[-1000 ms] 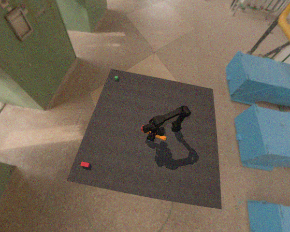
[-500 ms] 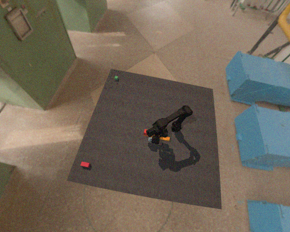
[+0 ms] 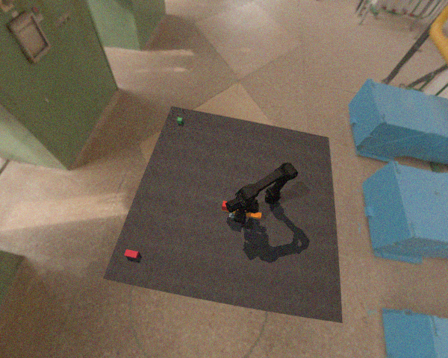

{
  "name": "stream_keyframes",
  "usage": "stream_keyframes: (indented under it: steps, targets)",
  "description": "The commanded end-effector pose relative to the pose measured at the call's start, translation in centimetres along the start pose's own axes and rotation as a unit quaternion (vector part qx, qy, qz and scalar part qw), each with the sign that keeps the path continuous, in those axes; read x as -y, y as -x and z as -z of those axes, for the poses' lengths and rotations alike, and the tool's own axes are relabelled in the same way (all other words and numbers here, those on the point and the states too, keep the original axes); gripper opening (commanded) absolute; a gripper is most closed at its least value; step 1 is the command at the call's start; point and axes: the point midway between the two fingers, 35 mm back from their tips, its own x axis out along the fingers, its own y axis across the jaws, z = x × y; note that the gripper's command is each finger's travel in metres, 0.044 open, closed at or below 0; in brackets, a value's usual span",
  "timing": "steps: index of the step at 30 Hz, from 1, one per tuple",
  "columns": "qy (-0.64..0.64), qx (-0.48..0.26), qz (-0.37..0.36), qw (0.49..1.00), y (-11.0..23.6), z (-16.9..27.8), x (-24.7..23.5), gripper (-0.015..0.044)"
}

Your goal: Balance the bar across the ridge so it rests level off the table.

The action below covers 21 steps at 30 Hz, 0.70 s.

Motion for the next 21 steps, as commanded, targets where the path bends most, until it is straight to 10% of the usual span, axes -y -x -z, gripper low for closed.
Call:
stream_keyframes:
  steps: [1, 21]
  targets:
    - [0.003, -0.002, 0.003, 1.000, -0.51, 0.02, -0.01, 0.0000]
    - [0.003, -0.002, 0.003, 1.000, -1.38, 0.04, -0.12, 0.0000]
